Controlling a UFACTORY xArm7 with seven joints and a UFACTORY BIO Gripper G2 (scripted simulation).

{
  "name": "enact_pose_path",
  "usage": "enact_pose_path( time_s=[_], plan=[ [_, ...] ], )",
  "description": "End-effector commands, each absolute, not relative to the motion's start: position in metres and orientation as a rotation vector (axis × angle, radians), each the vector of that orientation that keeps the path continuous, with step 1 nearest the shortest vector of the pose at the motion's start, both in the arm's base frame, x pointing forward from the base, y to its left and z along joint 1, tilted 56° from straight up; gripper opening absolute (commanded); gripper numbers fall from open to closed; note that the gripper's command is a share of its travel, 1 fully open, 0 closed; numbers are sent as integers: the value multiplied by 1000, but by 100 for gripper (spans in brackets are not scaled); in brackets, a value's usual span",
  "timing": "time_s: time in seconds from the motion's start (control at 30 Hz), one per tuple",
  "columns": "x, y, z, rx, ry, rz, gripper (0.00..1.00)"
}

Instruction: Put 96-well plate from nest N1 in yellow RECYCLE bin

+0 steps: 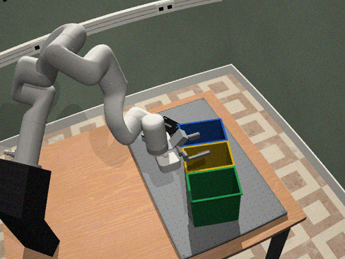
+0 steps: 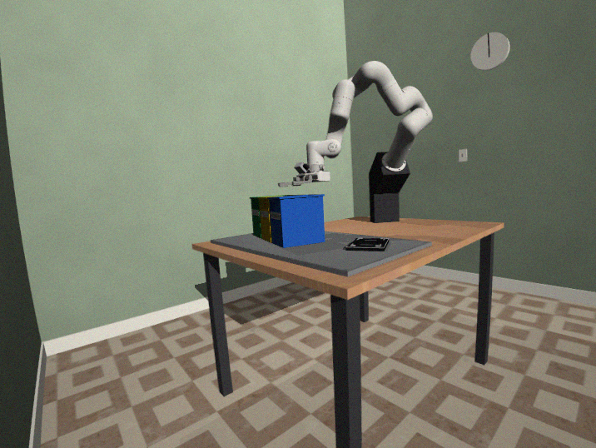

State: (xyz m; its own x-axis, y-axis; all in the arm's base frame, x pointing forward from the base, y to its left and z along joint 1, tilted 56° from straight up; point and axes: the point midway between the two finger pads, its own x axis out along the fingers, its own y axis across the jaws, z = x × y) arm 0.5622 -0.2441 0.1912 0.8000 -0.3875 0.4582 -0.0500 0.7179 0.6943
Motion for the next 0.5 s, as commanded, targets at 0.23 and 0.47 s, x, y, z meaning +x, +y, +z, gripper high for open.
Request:
enact_pose_path(
  time_s=[0.23,0.47],
  plan=[
    [518,-220,211,740,-652,-155,18],
    [491,-202,224,740,-652,-155,18]
  ],
)
